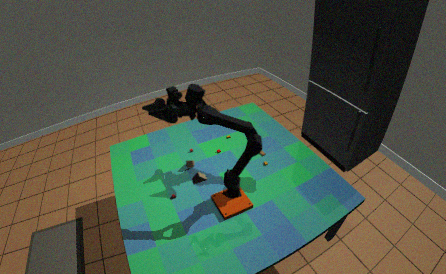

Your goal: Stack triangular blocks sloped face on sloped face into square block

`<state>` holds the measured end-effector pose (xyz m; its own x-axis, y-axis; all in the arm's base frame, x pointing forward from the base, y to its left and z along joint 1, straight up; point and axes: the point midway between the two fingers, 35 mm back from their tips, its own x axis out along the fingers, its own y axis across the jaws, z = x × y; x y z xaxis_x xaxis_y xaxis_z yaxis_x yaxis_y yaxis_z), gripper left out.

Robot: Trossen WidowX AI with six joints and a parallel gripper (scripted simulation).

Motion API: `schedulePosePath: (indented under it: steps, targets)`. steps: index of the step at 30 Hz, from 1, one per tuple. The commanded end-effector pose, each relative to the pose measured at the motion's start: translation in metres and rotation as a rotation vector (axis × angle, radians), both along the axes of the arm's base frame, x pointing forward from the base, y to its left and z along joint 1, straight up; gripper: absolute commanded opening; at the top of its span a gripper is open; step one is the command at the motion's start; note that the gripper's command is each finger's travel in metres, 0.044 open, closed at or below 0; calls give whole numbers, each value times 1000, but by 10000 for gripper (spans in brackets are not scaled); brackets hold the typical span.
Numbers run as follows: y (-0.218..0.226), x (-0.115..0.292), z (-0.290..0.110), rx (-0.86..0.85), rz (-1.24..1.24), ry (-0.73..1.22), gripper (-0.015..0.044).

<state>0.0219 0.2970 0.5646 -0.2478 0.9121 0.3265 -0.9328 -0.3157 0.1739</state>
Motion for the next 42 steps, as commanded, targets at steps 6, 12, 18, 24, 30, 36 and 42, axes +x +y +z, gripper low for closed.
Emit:
schedulePosePath:
  steps: [6,12,18,24,30,36,42]
  targets:
    - [73,67,-109,-389,-251,-16,440]
    - [90,93,-166,-598,-337,-45,440]
    - [95,124,-258,-951,-422,-115,440]
    - [71,145,-345,-1344,-436,-231,440]
    - [16,156,-422,-1825,-319,-415,440]
    - [-49,159,-461,-2276,-13,-629,440]
    - [-64,160,-464,-2370,90,-680,440]
